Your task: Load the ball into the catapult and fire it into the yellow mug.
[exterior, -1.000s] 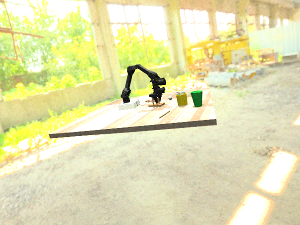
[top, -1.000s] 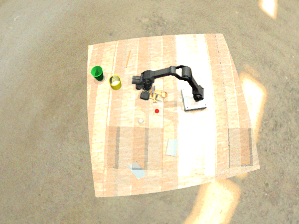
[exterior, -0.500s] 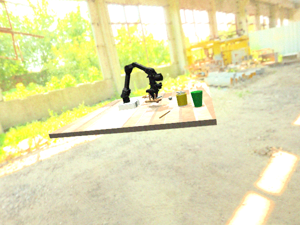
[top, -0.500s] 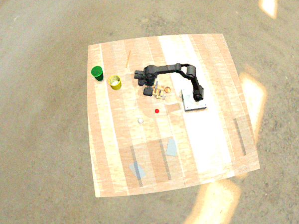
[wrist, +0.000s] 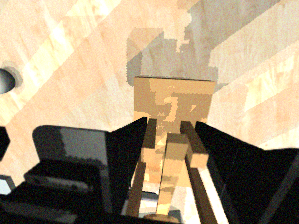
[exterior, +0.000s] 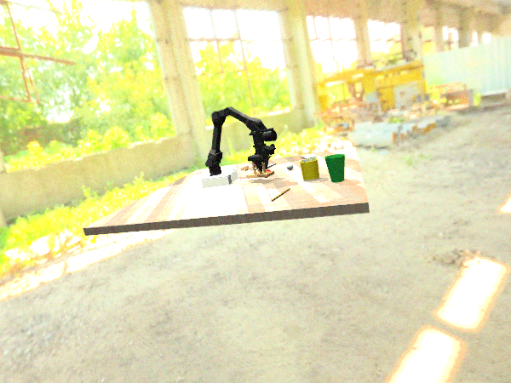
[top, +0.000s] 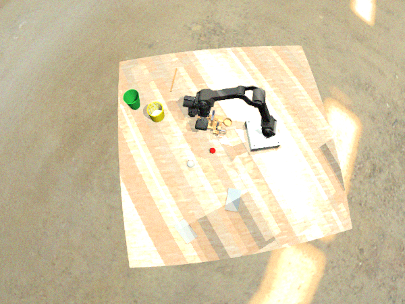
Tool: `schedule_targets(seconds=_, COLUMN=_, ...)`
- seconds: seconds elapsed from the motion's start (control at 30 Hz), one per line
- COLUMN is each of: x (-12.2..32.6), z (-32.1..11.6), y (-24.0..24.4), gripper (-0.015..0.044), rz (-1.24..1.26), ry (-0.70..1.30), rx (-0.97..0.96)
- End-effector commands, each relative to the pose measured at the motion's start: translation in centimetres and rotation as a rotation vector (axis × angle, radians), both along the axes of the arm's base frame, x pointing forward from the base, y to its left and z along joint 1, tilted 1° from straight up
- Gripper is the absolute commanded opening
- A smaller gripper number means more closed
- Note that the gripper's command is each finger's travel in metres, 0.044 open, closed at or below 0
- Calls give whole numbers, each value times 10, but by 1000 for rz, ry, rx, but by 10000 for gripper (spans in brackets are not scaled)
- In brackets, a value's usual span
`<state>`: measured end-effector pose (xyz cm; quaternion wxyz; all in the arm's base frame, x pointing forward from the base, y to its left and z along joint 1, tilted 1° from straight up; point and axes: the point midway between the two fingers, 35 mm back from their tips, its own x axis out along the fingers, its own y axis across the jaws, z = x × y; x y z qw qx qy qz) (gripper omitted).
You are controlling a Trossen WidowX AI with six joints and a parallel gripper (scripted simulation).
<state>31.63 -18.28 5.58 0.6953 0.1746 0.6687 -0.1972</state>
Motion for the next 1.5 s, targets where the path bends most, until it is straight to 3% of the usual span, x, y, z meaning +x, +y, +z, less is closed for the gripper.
schedule_targets(seconds=0.0, x=0, z=-6, y=1, gripper=0, rz=7, ry=0, rx=5)
schedule_targets(seconds=0.73, x=1, z=-28, y=-1, gripper=0, rz=0, ry=2, rx=1)
schedule_targets(seconds=1.17, x=1, z=-28, y=-1, gripper=341, rz=0, ry=2, rx=1)
schedule_targets(seconds=1.3, x=4, z=12, y=-1, gripper=440, rz=0, ry=2, rx=1)
schedule_targets(seconds=1.47, x=-2, z=71, y=3, gripper=440, rz=0, ry=2, rx=2)
